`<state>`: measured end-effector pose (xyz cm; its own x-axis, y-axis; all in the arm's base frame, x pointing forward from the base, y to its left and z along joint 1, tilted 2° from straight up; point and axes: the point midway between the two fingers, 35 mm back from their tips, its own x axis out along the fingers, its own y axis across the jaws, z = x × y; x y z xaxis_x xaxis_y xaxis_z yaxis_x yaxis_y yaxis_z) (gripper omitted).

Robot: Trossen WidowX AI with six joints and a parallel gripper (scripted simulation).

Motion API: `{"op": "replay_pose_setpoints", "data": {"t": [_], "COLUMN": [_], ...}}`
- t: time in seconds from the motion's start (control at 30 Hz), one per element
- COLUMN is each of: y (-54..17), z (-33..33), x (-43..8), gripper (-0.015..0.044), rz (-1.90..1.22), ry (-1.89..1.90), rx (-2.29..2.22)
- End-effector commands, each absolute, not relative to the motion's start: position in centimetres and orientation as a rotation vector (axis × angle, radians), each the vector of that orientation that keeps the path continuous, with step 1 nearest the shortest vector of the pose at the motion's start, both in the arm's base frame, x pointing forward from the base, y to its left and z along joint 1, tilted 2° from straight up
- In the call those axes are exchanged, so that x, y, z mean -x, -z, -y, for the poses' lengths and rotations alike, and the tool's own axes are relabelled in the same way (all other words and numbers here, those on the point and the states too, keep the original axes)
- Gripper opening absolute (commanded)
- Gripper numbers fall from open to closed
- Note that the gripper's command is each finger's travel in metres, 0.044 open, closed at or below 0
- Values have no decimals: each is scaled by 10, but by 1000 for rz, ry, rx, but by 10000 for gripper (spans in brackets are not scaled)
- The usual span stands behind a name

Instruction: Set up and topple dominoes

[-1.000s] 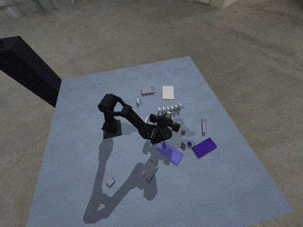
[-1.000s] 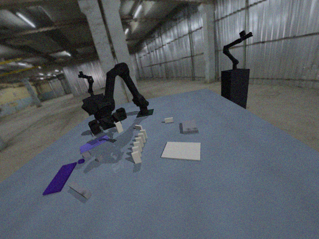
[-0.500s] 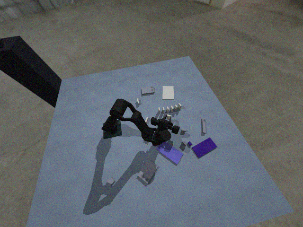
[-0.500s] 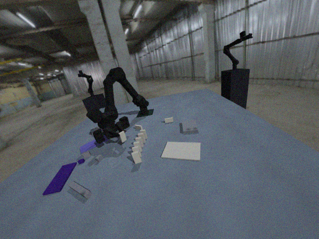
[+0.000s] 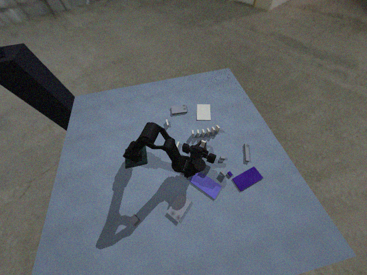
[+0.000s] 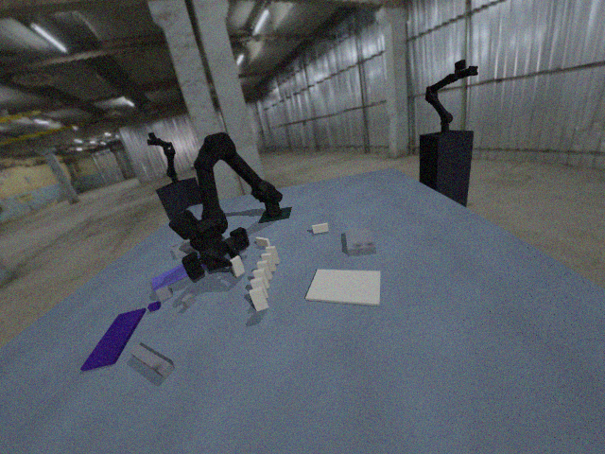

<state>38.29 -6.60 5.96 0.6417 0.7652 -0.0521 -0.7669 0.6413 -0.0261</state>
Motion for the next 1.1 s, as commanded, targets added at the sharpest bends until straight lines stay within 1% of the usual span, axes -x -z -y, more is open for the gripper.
{"op": "replay_pose_setpoints", "data": {"t": [0.0,0.4,0.43,0.53,0.7,0.87,1.07], "y": [-57,-57,-57,-59,-106,-108,-101], "z": [66,66,66,66,67,67,74], "x": [-382,-382,-382,-382,-381,-384,-447], "gripper": [107,422,440,440,440,440,440], "rz": [-43,-43,-43,-43,-39,-45,-288], "ry": [-870,-870,-870,-870,-873,-868,-710], "rx": [40,40,40,40,45,44,52]}}
